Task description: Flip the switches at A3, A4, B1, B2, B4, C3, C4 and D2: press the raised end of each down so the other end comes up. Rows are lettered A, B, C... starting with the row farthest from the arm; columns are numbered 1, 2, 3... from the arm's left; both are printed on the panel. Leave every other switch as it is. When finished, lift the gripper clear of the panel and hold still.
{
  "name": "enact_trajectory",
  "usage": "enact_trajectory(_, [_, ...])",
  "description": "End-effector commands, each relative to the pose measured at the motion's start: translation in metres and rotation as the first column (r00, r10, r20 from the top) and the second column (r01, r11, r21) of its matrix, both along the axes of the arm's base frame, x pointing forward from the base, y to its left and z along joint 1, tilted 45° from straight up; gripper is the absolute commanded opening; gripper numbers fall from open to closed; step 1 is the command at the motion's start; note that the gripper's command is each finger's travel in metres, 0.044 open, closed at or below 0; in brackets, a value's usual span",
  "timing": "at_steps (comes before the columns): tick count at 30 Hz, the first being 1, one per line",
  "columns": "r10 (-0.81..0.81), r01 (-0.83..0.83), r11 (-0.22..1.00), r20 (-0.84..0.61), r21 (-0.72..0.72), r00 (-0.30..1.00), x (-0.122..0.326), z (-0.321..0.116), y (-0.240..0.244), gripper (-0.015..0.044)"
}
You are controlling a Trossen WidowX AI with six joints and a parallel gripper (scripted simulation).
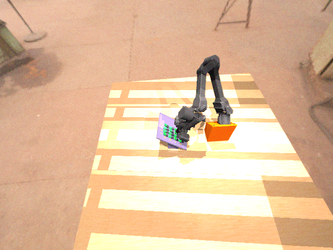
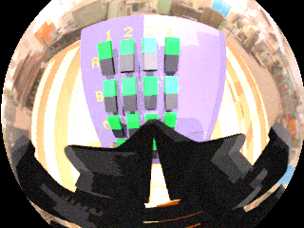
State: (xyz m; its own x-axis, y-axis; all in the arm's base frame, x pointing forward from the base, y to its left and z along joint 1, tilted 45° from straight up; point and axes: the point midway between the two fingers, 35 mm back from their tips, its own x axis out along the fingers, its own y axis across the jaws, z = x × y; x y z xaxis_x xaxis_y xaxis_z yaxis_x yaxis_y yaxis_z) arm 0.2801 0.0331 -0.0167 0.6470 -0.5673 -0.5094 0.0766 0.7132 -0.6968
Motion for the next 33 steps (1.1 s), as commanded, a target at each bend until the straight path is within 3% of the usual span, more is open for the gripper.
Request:
enact_trajectory(1, [0.004, -0.004, 1.0, -0.005, 0.002, 1.0, 0.0, -0.0011, 0.0001, 0.0])
enact_trajectory(33, [0.004, -0.004, 1.0, -0.005, 0.002, 1.0, 0.0029, -0.0032, -0.0023, 0.0])
